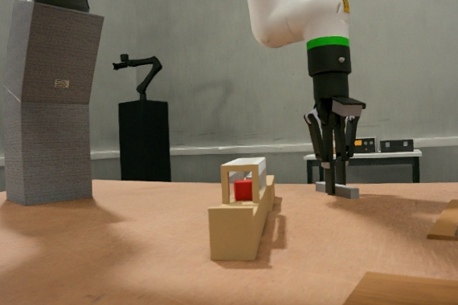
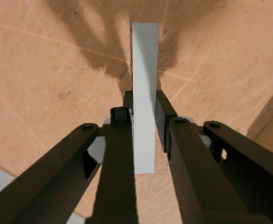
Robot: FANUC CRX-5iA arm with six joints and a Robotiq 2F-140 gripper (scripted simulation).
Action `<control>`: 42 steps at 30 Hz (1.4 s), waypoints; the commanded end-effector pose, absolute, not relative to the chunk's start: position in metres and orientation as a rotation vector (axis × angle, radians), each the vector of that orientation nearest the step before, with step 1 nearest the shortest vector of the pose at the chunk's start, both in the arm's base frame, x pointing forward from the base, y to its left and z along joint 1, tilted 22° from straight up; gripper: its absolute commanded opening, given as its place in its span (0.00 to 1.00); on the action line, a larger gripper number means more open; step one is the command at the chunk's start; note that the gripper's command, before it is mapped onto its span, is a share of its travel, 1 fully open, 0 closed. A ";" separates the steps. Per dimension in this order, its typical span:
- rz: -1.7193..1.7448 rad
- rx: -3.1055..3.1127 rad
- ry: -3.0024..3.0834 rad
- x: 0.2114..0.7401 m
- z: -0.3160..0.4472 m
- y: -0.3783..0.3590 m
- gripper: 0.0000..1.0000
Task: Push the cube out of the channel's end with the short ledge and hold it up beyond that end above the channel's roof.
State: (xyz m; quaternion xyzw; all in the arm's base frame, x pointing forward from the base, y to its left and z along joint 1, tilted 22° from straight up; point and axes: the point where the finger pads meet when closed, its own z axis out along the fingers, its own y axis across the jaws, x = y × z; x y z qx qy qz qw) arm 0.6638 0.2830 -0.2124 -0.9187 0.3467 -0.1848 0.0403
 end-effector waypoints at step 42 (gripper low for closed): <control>-0.567 -2.813 1.062 0.628 -0.120 0.289 0.10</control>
